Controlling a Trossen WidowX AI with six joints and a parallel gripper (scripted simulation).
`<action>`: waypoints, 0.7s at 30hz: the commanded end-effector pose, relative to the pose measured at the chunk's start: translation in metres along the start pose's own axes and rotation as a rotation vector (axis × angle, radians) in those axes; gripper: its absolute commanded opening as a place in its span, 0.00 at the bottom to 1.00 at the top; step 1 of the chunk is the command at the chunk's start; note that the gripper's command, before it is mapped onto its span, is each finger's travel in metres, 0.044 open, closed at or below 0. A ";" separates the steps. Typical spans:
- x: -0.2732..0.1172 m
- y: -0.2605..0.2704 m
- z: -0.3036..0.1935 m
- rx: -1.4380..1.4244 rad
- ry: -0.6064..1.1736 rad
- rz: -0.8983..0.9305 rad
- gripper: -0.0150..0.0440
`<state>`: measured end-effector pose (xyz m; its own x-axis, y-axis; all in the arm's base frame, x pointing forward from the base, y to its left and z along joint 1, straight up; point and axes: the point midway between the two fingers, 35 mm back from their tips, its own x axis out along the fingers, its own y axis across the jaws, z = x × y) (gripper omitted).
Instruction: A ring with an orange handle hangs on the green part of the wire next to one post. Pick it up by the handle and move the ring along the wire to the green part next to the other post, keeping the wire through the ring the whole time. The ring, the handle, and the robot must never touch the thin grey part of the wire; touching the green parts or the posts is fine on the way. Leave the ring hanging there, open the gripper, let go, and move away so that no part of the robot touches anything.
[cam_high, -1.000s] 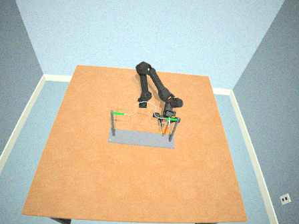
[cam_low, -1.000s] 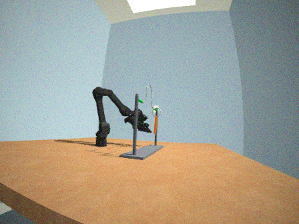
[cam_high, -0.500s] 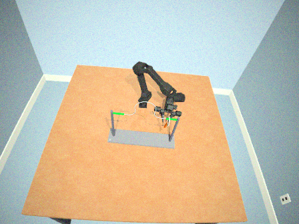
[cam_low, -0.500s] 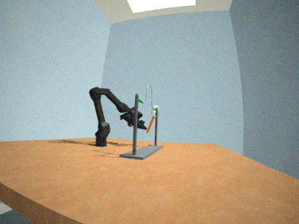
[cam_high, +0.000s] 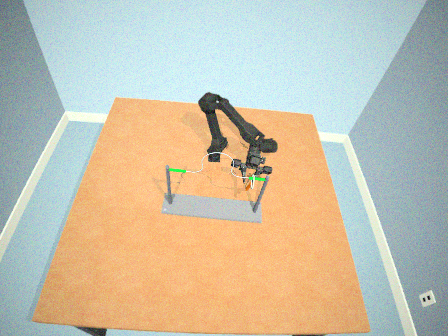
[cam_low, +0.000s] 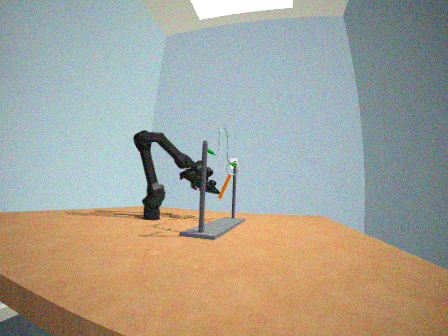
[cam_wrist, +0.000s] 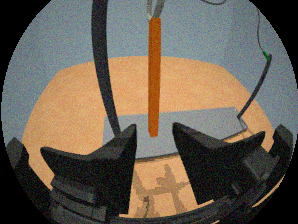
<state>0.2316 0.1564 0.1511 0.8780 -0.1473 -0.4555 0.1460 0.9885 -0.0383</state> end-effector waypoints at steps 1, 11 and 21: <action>-0.007 0.001 -0.001 0.001 0.003 0.000 0.61; -0.044 -0.002 0.002 -0.001 -0.008 0.002 1.00; -0.044 -0.002 0.002 -0.001 -0.008 0.002 1.00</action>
<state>0.1935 0.1617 0.1720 0.8803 -0.1432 -0.4523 0.1397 0.9893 -0.0413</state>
